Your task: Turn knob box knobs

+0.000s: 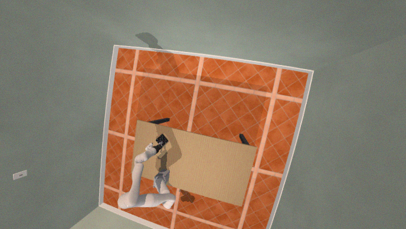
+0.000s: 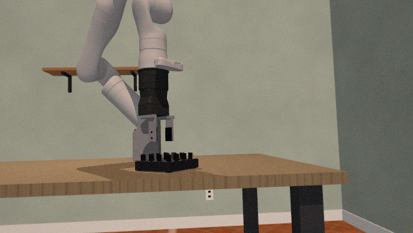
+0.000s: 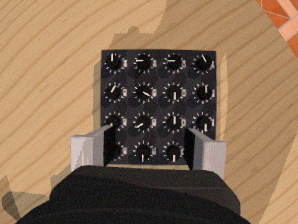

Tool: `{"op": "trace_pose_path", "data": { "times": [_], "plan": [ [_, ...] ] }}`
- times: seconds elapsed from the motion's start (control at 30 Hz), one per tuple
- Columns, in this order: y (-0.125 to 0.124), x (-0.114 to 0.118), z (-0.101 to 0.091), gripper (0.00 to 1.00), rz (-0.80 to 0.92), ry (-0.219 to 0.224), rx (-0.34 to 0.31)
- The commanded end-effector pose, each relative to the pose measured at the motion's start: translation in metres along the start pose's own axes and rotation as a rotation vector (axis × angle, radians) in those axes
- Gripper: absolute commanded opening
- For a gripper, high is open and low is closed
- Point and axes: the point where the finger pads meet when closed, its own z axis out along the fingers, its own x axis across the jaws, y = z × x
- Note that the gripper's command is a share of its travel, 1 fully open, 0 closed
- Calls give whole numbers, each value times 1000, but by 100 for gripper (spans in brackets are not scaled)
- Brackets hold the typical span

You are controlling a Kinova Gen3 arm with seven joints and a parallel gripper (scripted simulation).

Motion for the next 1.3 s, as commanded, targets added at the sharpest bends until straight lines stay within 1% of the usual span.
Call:
{"op": "trace_pose_path", "data": {
  "times": [0.0, 0.47, 0.93, 1.27],
  "plan": [
    [1, 0, 0, 100, 11, 2, 2],
    [18, 1, -1, 100, 13, 0, 4],
    [45, 2, -1, 100, 13, 0, 3],
    [51, 2, -1, 100, 13, 0, 3]
  ]
}}
